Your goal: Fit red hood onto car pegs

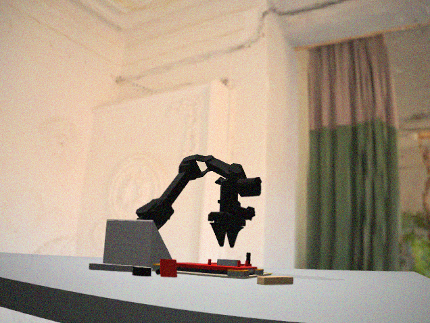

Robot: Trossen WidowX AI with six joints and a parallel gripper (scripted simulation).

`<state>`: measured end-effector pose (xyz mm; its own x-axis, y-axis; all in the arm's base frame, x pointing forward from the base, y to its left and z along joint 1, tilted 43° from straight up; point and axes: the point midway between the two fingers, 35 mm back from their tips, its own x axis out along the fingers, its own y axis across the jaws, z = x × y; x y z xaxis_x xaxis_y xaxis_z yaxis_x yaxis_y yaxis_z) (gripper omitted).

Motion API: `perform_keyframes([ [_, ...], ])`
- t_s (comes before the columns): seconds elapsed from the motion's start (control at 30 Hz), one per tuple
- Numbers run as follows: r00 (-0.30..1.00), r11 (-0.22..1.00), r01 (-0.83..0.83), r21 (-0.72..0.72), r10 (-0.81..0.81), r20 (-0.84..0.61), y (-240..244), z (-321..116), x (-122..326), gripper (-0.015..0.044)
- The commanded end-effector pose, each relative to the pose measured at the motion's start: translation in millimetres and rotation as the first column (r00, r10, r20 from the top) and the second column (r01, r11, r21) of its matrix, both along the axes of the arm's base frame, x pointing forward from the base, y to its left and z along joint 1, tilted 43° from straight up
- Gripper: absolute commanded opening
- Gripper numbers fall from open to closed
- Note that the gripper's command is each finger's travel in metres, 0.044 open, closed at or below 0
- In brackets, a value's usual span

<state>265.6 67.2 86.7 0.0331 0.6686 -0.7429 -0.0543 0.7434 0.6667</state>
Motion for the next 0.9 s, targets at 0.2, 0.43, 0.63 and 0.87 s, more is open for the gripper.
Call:
perform_keyframes([
  [0.2,1.000,1.000,0.002,0.006,-0.002,-0.009,5,-6,0,0.0440],
  [0.43,1.000,1.000,0.002,0.006,-0.002,-0.009,8,-9,1,0.0440],
  [0.63,1.000,1.000,0.002,0.006,-0.002,-0.009,10,-12,1,0.0440],
  [0.87,1.000,1.000,0.002,0.006,-0.002,-0.009,13,-15,2,0.0440],
])
